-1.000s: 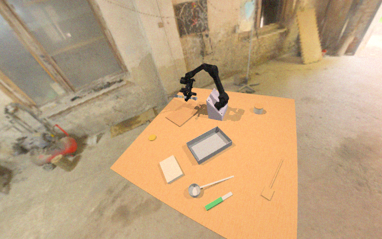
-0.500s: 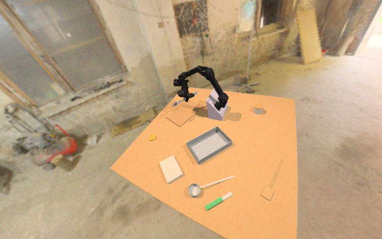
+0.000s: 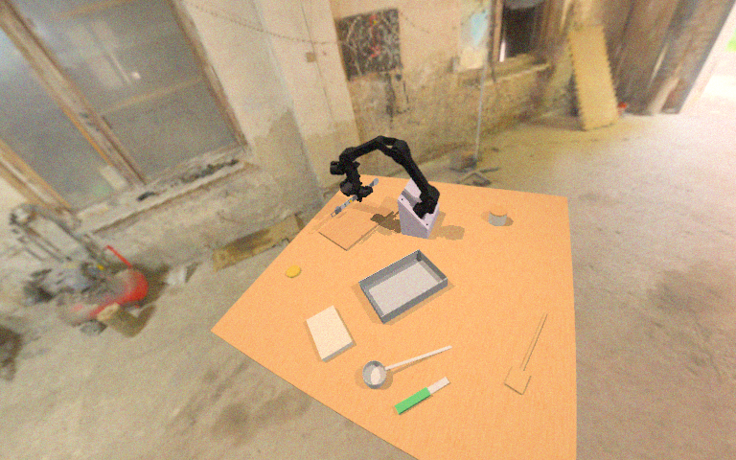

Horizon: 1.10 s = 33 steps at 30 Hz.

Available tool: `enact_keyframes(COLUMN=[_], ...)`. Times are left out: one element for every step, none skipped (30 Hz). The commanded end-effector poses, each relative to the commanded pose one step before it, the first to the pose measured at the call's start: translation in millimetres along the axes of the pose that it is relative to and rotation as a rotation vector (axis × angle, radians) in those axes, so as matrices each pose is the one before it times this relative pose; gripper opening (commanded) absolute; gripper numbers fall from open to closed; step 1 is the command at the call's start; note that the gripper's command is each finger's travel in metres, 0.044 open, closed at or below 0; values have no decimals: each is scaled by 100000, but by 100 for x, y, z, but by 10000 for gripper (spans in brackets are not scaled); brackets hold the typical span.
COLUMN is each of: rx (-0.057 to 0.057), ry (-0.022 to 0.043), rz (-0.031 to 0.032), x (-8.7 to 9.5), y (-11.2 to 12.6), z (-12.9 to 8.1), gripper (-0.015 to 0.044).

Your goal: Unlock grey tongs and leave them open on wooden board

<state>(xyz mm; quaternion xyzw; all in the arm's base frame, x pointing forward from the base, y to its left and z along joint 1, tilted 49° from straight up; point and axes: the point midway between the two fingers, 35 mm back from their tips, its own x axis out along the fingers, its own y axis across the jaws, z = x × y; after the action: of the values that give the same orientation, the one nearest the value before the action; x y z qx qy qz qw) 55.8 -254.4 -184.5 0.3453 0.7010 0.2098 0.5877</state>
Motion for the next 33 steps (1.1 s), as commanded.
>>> enact_keyframes(rx=[524, -1, -1, -1, -1, -1, -1, -1, -1, -1, -1, -1, -1, -1, -1, -1, -1, -1, -1, -1, -1, -1, -1, -1, -1, -1, -1, -1, -1, -1, -1, -1, -1], ry=[248, -3, -3, -3, -3, -3, -3, -3, -3, -3, -2, -2, -2, -2, -2, -2, -2, -2, -2, -2, -2, -2, -2, -2, -2, -2, -2, -2, -2, -2, -2, -2, -2], rz=[-1062, 0, 0, 0, 0, 0, 0, 1, 1, 1, 1, 1, 1, 1, 1, 1, 1, 1, 1, 1, 2, 2, 2, 2, 2, 2, 2, 2, 2, 2, 2, 2, 3], x=[93, 155, 163, 164, 164, 164, 164, 164, 164, 164, 164, 164, 164, 164, 164, 164, 167, 167, 167, 167, 167, 167, 167, 167, 166, 166, 166, 166, 166, 166, 166, 166, 165], y=[-276, -22, -22, -22, -21, -20, -19, -19, -18, -17, -16, -16, -15, -14, -13, -13, -12, -11, -11, -10, -9, -8, -8, -7, -6, -5, -4, -4, -3, -2, -1, -1, 0], z=[71, 12, 12, 12, 11, 11, 11, 10, 10, 10, 9, 9, 8, 8, 8, 7, 7, 7, 6, 6, 6, 5, 5, 4, 4, 4, 3, 3, 2, 2, 2, 1, 1], gripper=[-150, -150, -150, -150, -150, -150, -150, -150, -150, -150, -150, -150, -150, -150, -150, -150, -150, -150, -150, -150, -150, -150, -150, -150, -150, -150, -150, -150, -150, -150, -150, -150, -150])
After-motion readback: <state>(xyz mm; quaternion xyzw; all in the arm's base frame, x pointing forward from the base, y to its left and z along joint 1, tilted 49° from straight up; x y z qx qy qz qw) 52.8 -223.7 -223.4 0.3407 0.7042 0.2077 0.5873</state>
